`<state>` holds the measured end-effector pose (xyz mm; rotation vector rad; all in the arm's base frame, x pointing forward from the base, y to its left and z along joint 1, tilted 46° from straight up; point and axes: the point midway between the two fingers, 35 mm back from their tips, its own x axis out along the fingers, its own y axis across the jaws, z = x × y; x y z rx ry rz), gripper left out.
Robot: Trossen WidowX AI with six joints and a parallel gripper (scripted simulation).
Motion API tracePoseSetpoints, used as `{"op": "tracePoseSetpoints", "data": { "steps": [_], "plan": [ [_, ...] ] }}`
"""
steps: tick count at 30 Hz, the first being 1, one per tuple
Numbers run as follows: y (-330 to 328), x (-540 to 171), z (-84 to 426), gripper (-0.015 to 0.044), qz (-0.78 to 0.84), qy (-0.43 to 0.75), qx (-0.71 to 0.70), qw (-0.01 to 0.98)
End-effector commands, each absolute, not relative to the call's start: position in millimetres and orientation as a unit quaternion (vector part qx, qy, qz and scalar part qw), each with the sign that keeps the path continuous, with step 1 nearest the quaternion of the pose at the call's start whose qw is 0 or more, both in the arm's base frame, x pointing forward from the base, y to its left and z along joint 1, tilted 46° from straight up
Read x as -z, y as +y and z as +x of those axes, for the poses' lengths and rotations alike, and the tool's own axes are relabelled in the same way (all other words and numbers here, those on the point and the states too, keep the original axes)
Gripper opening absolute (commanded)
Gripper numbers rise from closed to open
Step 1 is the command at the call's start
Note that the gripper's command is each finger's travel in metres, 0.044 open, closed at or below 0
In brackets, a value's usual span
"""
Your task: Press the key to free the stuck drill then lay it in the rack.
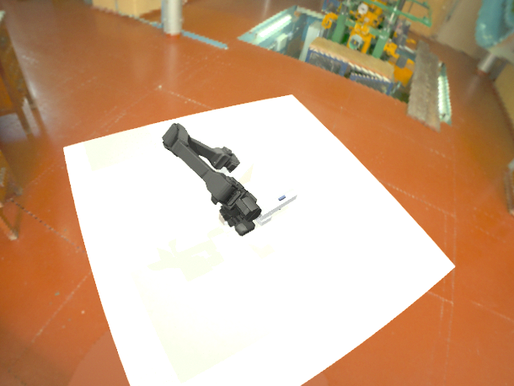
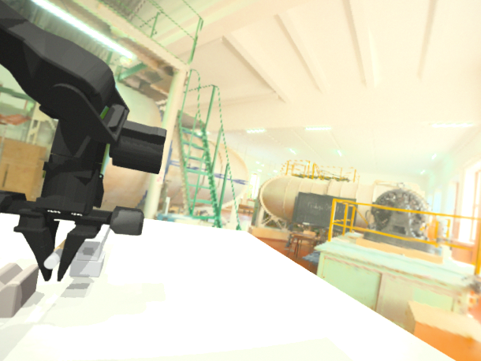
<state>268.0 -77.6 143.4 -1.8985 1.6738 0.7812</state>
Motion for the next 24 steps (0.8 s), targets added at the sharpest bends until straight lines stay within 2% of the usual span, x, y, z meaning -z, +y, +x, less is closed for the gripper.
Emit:
{"op": "tracePoseSetpoints", "data": {
  "steps": [1, 24],
  "plan": [
    [-79, -145, 261, 0.0000, -0.695, 0.613, -0.286, 0.243],
    [-85, -152, 229, 0.0000, -0.695, 0.613, -0.287, 0.243]
  ]
}}
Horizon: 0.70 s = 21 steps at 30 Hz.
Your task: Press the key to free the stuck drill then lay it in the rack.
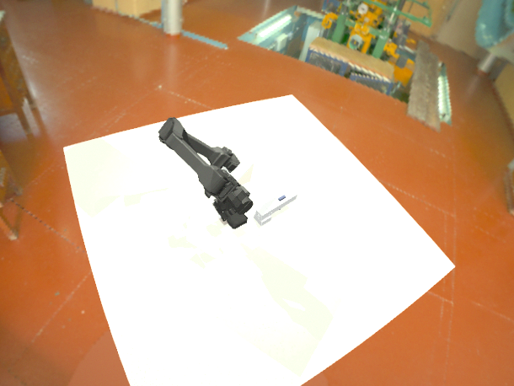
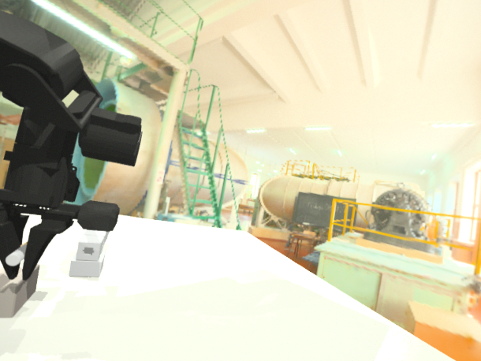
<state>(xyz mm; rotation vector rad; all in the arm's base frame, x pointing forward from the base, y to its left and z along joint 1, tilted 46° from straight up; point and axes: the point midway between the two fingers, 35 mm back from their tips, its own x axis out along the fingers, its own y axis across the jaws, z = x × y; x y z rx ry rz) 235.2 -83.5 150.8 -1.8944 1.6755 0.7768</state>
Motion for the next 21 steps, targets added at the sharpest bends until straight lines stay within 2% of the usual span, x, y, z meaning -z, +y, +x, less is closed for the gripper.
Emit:
{"op": "tracePoseSetpoints", "data": {
  "steps": [1, 21],
  "plan": [
    [-85, -152, 228, 0.0000, -0.695, 0.613, -0.287, 0.243],
    [-96, -148, 212, 0.0000, -0.695, 0.614, -0.287, 0.242]
  ]
}}
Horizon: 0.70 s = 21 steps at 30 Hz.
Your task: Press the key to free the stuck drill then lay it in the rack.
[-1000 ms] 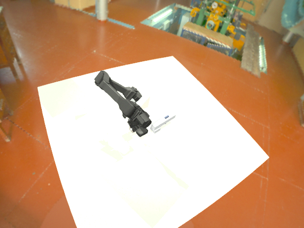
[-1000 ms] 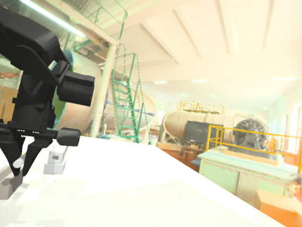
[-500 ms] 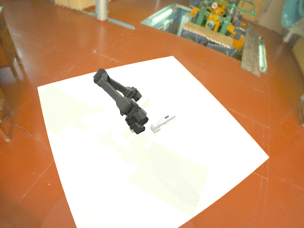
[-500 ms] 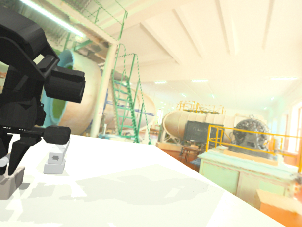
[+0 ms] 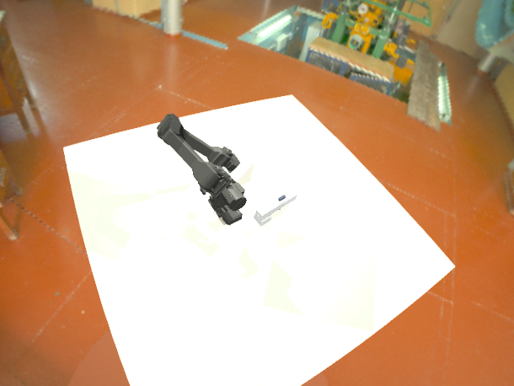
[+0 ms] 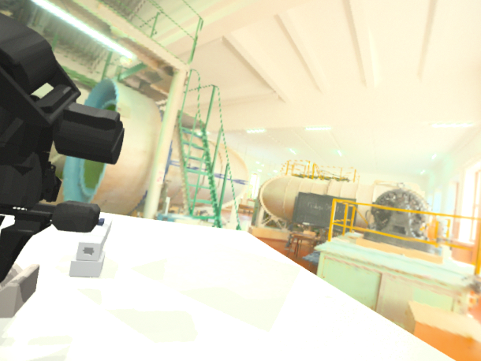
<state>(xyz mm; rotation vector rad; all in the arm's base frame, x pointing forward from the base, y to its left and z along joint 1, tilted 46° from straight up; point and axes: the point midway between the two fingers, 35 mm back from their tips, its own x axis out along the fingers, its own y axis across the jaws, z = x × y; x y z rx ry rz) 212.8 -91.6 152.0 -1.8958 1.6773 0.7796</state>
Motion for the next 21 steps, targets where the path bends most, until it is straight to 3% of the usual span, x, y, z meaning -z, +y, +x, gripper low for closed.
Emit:
{"op": "tracePoseSetpoints", "data": {
  "steps": [1, 21],
  "plan": [
    [-97, -147, 212, 0.0000, -0.695, 0.614, -0.287, 0.242],
    [-114, -132, 214, 0.0000, -0.695, 0.614, -0.286, 0.242]
  ]
}}
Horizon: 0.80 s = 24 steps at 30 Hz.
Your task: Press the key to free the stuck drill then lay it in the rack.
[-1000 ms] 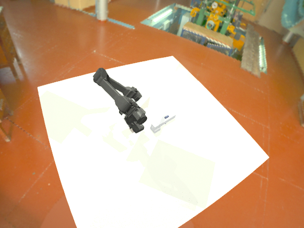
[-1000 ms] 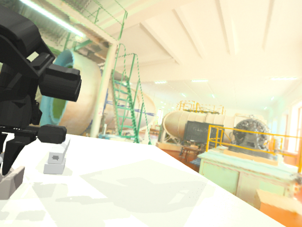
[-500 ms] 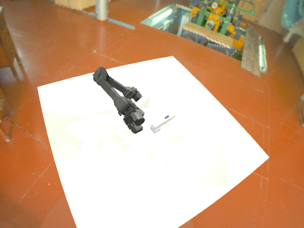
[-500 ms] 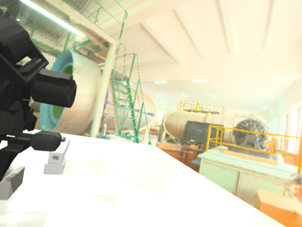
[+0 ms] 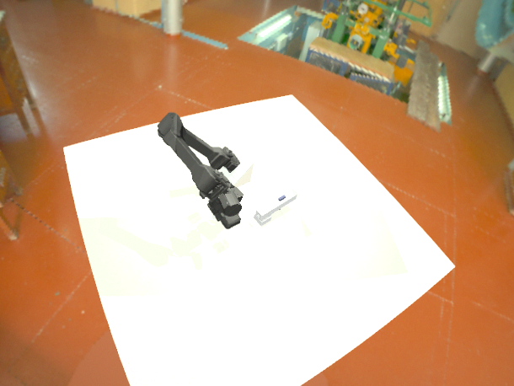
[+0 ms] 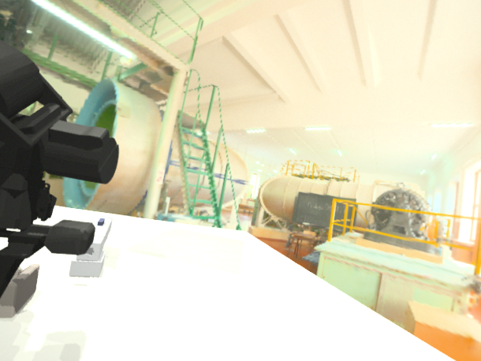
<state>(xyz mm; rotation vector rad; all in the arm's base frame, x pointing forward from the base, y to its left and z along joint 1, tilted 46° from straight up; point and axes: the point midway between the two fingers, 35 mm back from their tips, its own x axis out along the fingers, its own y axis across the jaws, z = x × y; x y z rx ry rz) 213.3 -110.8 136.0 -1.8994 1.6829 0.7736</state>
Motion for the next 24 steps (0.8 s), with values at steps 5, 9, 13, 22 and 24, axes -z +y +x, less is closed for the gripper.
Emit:
{"op": "tracePoseSetpoints", "data": {
  "steps": [5, 9, 13, 22, 24],
  "plan": [
    [-118, -128, 214, 0.0000, -0.695, 0.614, -0.286, 0.242],
    [-122, -125, 215, 0.0000, -0.695, 0.614, -0.286, 0.242],
    [-125, -122, 215, 0.0000, -0.695, 0.614, -0.286, 0.242],
    [-125, -123, 215, 0.0157, -0.695, 0.616, -0.282, 0.242],
    [-125, -123, 215, 0.0210, -0.695, 0.616, -0.282, 0.242]
  ]
}}
